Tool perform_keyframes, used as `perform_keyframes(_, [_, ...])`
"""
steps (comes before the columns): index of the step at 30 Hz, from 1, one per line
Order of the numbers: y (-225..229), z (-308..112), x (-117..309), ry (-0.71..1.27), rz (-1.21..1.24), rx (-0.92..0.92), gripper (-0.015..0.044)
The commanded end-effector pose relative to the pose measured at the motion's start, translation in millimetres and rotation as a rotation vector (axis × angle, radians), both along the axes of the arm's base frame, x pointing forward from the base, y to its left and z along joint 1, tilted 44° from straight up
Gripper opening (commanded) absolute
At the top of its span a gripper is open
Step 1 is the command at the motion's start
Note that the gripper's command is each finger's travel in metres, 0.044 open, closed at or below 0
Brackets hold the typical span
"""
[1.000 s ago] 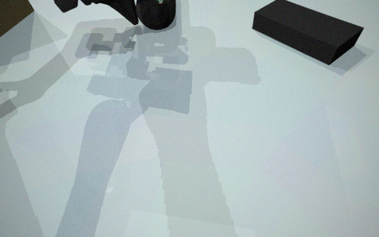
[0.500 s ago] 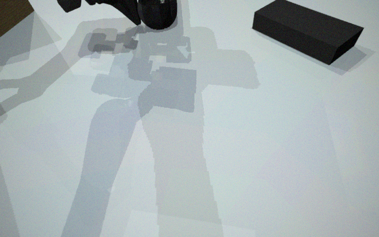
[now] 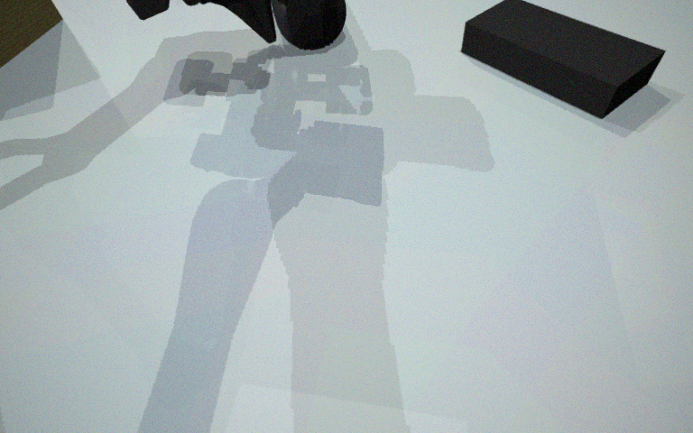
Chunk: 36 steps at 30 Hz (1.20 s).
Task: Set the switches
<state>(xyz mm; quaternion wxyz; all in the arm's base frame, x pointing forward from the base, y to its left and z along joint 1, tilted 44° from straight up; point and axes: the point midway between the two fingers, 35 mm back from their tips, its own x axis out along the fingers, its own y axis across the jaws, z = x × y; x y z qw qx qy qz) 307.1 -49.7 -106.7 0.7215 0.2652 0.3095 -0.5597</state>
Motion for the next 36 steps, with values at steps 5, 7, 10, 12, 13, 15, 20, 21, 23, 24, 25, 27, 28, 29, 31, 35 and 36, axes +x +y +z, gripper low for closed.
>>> perform_keyframes(5, [0,-2,16,-0.013,-0.001,0.002,0.0000])
perform_keyframes(7, [1,-2,18,-0.013,-0.001,0.002,0.0000])
perform_keyframes(10, [1,-3,22,-0.013,-0.001,0.002,0.0000])
perform_keyframes(12, [2,0,14,-0.006,-0.001,0.001,0.0000])
perform_keyframes(13, [6,5,10,-0.006,-0.001,0.002,0.0000])
perform_keyframes(15, [20,22,-5,-0.007,-0.001,0.005,0.0000])
perform_keyframes(20, [35,44,-28,-0.010,-0.001,0.005,0.0000])
perform_keyframes(21, [35,44,-28,-0.010,-0.001,0.005,0.0000])
perform_keyframes(23, [35,44,-28,-0.010,-0.001,0.005,0.0000])
perform_keyframes(24, [35,44,-28,-0.010,-0.001,0.005,0.0000])
perform_keyframes(25, [35,44,-28,-0.010,-0.001,0.005,0.0000])
perform_keyframes(27, [35,44,-22,0.006,0.016,0.007,0.0000])
perform_keyframes(28, [34,44,-15,0.026,0.037,0.011,0.0000])
perform_keyframes(29, [33,43,-5,0.050,0.065,0.014,0.0000])
perform_keyframes(31, [31,43,12,0.092,0.116,0.021,0.0000])
perform_keyframes(35, [30,43,17,0.106,0.134,0.023,0.0000])
perform_keyframes(36, [30,43,17,0.106,0.134,0.023,0.0000])
